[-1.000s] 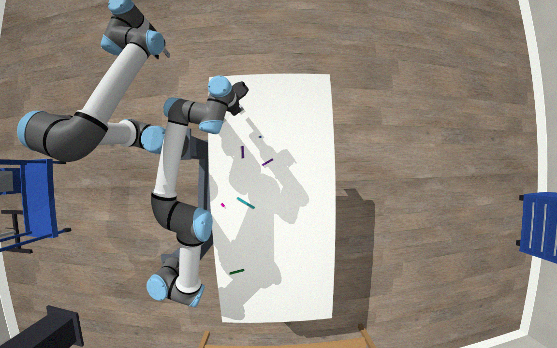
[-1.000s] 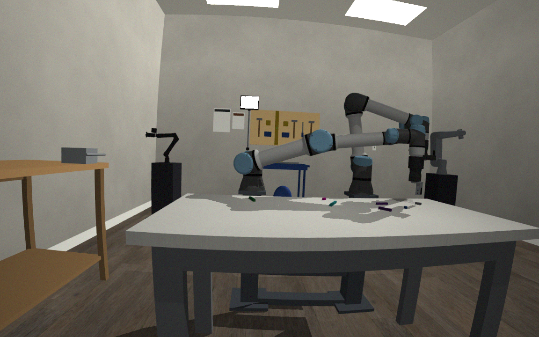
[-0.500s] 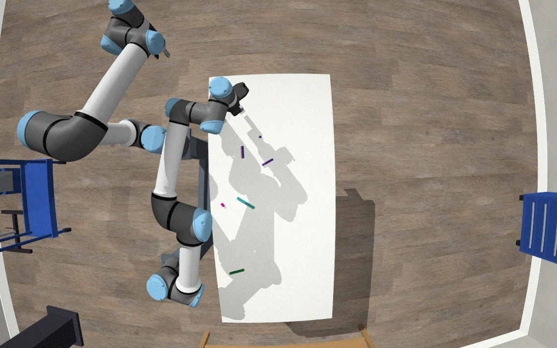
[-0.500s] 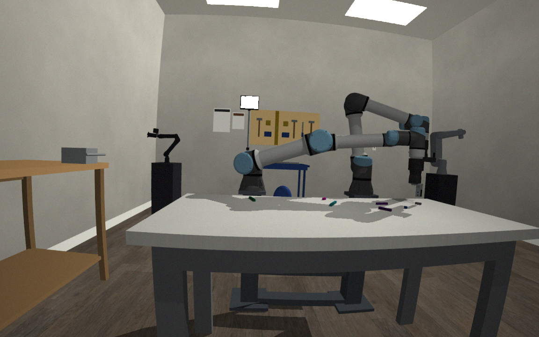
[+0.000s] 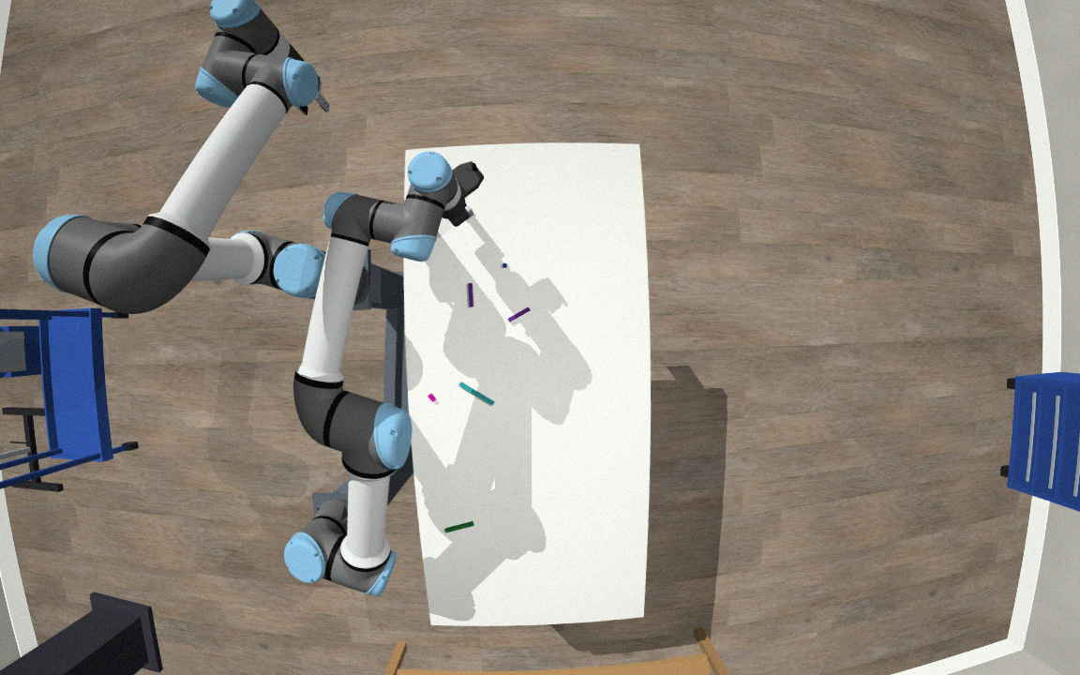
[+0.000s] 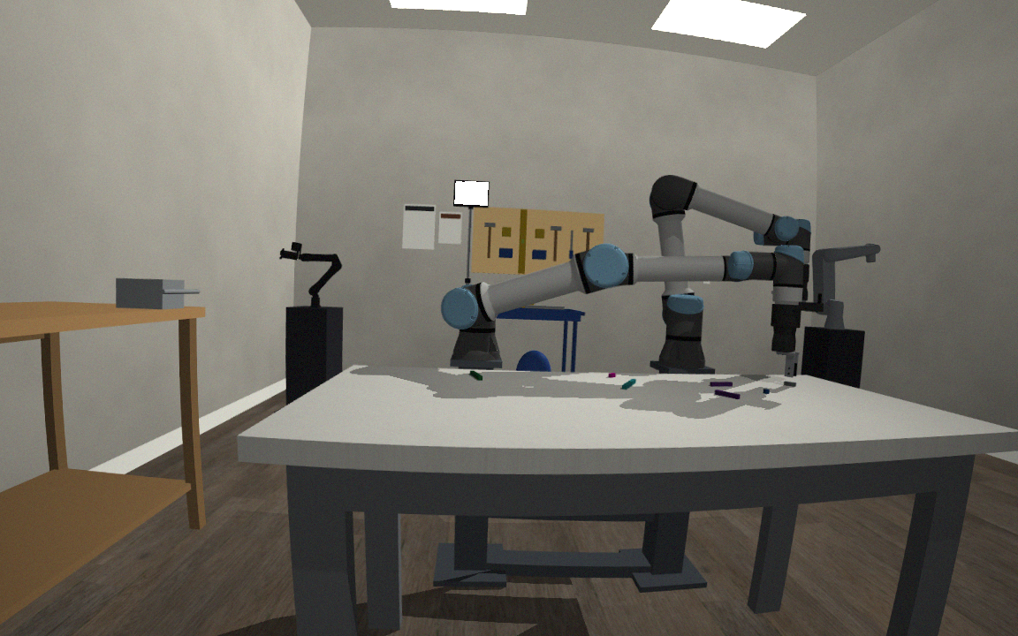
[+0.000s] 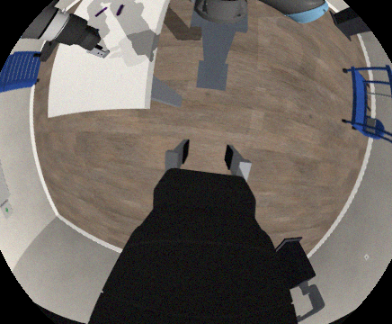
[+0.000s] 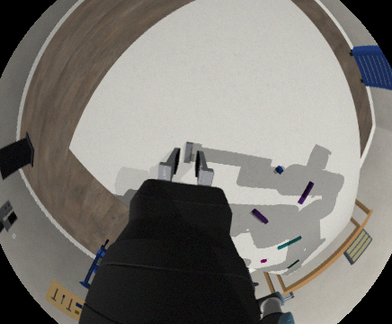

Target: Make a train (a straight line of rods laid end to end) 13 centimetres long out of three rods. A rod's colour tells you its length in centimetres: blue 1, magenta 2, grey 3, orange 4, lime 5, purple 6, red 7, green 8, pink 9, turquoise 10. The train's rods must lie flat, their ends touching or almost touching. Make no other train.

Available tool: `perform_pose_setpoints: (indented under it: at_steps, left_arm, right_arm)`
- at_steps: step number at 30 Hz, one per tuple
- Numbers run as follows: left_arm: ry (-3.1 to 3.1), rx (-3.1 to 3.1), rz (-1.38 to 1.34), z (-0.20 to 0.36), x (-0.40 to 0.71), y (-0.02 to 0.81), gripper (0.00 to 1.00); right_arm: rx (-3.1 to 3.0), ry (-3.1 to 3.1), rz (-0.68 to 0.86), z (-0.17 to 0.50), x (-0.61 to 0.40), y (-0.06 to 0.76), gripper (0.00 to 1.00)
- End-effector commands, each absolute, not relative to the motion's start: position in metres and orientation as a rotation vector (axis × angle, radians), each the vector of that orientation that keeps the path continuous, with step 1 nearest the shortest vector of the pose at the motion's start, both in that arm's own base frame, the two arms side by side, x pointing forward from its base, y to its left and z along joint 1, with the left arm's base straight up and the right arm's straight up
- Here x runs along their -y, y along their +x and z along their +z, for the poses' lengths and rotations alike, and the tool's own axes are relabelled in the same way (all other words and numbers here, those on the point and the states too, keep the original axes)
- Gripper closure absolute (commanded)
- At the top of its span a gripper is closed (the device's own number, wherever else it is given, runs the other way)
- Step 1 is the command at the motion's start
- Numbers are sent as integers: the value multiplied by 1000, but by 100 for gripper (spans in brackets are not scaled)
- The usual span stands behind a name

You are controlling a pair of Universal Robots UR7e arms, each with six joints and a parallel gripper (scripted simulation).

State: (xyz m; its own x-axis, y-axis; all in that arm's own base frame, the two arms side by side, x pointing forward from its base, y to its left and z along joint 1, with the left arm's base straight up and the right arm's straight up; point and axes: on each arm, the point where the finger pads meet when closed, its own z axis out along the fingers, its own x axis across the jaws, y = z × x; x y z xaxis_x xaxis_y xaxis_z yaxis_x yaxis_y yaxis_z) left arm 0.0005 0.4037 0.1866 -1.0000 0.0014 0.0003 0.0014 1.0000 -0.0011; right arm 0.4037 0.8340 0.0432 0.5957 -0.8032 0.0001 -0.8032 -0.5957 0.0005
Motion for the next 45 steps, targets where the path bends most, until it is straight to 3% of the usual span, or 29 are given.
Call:
perform_pose_setpoints:
  at_steps: [1, 45]
  left_arm:
    - [-2, 3142, 0, 187, -404, 1, 0]
    - [-2, 3142, 0, 187, -404, 1, 0]
  right_arm:
    - [1413, 2808, -1, 41, -835, 404, 46]
    - [1413, 2808, -1, 33, -835, 404, 46]
